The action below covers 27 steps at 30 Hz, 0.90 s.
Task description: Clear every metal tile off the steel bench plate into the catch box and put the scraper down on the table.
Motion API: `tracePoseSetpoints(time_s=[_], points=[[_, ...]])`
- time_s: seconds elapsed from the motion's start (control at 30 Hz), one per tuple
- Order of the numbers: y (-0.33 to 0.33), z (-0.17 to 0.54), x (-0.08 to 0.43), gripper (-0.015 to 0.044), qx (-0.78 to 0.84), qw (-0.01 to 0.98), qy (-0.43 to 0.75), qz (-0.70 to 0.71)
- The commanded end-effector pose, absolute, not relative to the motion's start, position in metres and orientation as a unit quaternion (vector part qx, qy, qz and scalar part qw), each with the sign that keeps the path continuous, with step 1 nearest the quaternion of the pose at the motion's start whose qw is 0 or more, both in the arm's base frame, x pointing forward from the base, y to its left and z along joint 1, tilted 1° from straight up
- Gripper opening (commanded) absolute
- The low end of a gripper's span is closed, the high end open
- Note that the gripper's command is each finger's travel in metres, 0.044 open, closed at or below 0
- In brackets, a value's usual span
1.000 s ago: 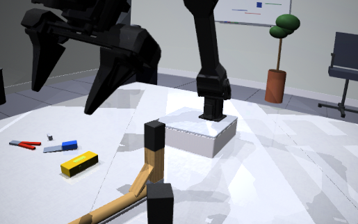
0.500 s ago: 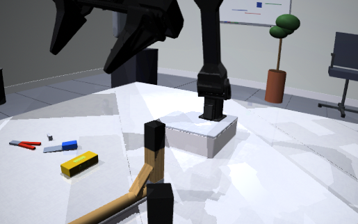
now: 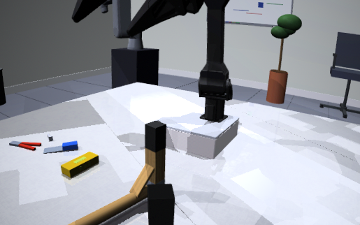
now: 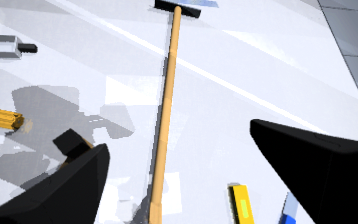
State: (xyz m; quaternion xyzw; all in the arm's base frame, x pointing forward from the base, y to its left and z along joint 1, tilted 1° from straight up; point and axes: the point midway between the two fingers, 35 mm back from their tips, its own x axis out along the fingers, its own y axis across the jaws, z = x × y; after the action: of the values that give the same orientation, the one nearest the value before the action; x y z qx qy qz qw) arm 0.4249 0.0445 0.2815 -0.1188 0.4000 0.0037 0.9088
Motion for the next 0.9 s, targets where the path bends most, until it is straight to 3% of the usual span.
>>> tracePoseSetpoints(time_s=[0.0,0.87], points=[[0.046,0.291,0.414,0.044,-0.115,0.917,0.383,0.001],[0.051,0.338,0.352,0.044,-0.091,0.956,0.278,-0.003]])
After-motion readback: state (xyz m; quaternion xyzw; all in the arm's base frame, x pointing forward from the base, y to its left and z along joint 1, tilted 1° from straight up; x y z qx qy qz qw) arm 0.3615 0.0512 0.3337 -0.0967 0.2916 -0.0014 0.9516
